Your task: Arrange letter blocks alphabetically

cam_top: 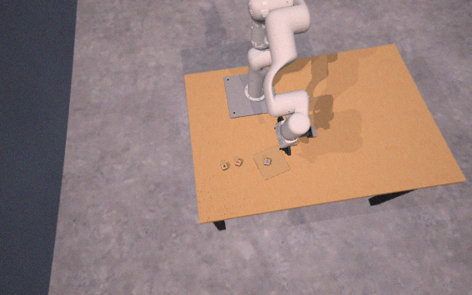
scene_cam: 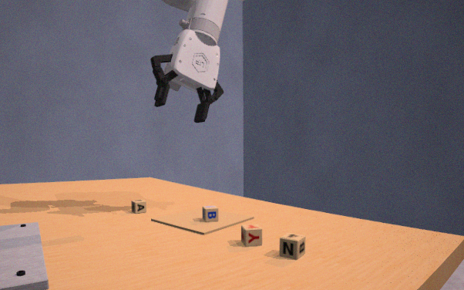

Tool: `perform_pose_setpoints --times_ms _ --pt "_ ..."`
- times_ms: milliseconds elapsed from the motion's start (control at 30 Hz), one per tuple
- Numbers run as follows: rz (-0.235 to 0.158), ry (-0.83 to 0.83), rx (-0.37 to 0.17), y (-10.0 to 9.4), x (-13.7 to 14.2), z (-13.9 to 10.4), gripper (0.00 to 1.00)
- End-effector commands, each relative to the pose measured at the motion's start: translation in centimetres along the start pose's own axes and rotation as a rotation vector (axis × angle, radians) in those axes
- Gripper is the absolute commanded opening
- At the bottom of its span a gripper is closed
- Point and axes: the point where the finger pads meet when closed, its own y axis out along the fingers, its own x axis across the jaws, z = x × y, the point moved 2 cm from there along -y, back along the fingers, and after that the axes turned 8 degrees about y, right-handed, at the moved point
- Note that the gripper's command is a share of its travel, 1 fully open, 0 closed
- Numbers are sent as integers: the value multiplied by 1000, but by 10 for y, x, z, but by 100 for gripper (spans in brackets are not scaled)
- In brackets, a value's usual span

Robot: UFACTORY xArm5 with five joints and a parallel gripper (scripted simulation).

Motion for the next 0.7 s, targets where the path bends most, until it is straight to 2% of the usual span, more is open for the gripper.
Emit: perform_pose_setpoints --times_ms 0,67,500,567,600,667 --pt "-19 79 3 -4 0 1 100" --pt "-38 183 7 -7 0 3 100" --pt "-99 549 39 -19 -2 9 100" --pt "-99 549 39 -19 -2 9 100" --pt "-112 628 49 -22 -2 11 100" --pt "-118 674 55 -23 -3 11 100"
